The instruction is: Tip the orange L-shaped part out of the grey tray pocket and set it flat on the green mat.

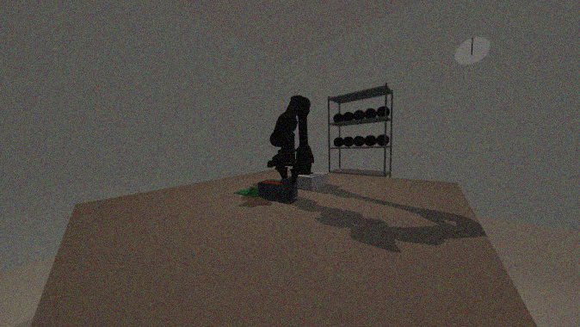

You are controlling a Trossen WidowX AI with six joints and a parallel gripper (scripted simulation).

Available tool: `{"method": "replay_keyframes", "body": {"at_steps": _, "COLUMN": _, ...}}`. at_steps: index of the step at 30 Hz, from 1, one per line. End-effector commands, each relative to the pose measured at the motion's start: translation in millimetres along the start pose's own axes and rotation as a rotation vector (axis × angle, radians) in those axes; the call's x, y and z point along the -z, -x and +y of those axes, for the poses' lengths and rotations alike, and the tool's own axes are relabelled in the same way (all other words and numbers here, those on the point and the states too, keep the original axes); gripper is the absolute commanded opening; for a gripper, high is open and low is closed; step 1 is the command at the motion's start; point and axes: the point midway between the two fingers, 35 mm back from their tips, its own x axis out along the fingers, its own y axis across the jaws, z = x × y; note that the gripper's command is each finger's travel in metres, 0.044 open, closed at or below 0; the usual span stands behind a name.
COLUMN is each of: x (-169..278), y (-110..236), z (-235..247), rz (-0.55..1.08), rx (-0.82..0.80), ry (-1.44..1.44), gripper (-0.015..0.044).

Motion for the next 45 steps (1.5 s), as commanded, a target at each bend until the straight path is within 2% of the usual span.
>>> {"method": "replay_keyframes", "body": {"at_steps": 1, "x": 2.2, "y": -10.0, "z": -1.9, "rz": 0.013, "rx": 0.009, "ry": -0.004, "gripper": 0.018}}
{"method": "replay_keyframes", "body": {"at_steps": 11, "x": 3.2, "y": -25.3, "z": -2.2, "rz": 0.013, "rx": 0.009, "ry": -0.004, "gripper": 0.018}}
{"method": "replay_keyframes", "body": {"at_steps": 29, "x": 3.2, "y": -25.6, "z": -2.2, "rz": 0.013, "rx": 0.009, "ry": -0.004, "gripper": 0.018}}
{"method": "replay_keyframes", "body": {"at_steps": 45, "x": 2.4, "y": -9.0, "z": 10.0, "rz": 0.013, "rx": 0.008, "ry": -0.004, "gripper": 0.018}}
